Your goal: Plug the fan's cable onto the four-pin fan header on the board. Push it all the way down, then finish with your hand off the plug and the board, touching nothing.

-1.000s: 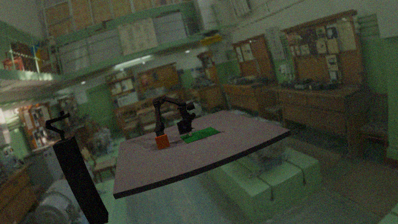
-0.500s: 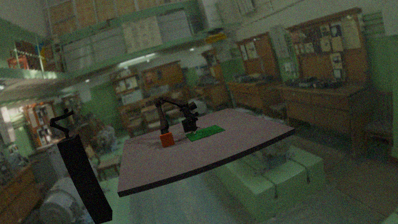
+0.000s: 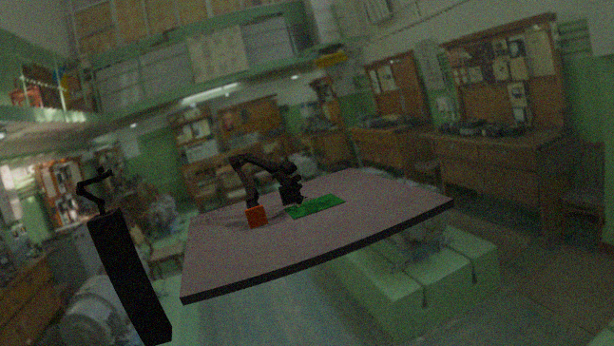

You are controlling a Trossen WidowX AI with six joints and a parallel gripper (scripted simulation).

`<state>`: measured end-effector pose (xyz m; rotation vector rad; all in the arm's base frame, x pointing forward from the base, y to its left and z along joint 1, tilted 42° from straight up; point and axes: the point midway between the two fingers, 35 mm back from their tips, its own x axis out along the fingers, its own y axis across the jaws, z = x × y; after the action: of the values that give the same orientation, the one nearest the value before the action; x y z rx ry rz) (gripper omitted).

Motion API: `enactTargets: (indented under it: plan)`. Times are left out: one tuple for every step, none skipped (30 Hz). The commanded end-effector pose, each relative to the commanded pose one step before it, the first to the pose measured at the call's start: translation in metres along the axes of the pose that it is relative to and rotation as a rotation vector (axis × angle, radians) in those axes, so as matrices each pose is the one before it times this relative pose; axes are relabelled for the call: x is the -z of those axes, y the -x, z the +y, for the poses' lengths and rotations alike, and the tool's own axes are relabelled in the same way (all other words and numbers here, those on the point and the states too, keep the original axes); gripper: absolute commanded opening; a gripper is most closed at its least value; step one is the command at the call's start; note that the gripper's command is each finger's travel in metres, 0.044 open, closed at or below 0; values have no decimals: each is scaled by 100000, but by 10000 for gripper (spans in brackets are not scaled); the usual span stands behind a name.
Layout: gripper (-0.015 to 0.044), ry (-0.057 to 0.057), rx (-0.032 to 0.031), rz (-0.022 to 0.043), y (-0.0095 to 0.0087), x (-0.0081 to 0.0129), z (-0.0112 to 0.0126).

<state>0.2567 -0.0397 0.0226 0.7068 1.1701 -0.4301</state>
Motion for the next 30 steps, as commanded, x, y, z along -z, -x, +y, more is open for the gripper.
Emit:
enactTargets:
  plan:
    - [0,-1448,155,-5789,30,234,-31]
    - [0,-383,-147,-1645,26,10,22]
    - [0,-403,-180,-1644,29,9,22]
    - [0,-424,-212,-1643,32,8,23]
    - [0,-444,-244,-1641,35,7,23]
    - [0,-465,-276,-1638,38,6,24]
    - [0,-486,-308,-1635,41,5,24]
    - [0,-507,-339,-1631,44,4,24]
    - [0,-529,-370,-1626,47,4,24]
    - [0,-551,-401,-1621,50,3,24]
    - [0,-573,-431,-1615,53,2,25]
    - [0,-595,-461,-1608,56,1,25]
    - [0,-617,-491,-1601,58,0,25]
    - [0,-640,-520,-1593,61,-1,25]
    - [0,-662,-549,-1584,64,-2,25]
    - [0,-685,-577,-1575,66,-3,25]
    - [0,-708,-605,-1565,69,-4,24]
    - [0,-732,-633,-1554,72,-5,24]
    - [0,-755,-660,-1543,74,-6,24]
    - [0,-779,-686,-1532,77,-7,24]
    - [0,-803,-712,-1520,79,-8,23]
    - [0,-826,-738,-1507,81,-9,23]
    - [0,-851,-763,-1493,84,-10,23]
    - [0,-875,-787,-1480,86,-11,22]
    - [0,-899,-811,-1465,88,-12,22]
    - [0,-923,-834,-1450,90,-14,21]
    - [0,-948,-857,-1435,93,-15,21]
    - [0,-973,-879,-1419,95,-16,20]
    - [0,-996,-899,-1401,97,-17,20]
    - [0,-1021,-920,-1384,99,-18,19]
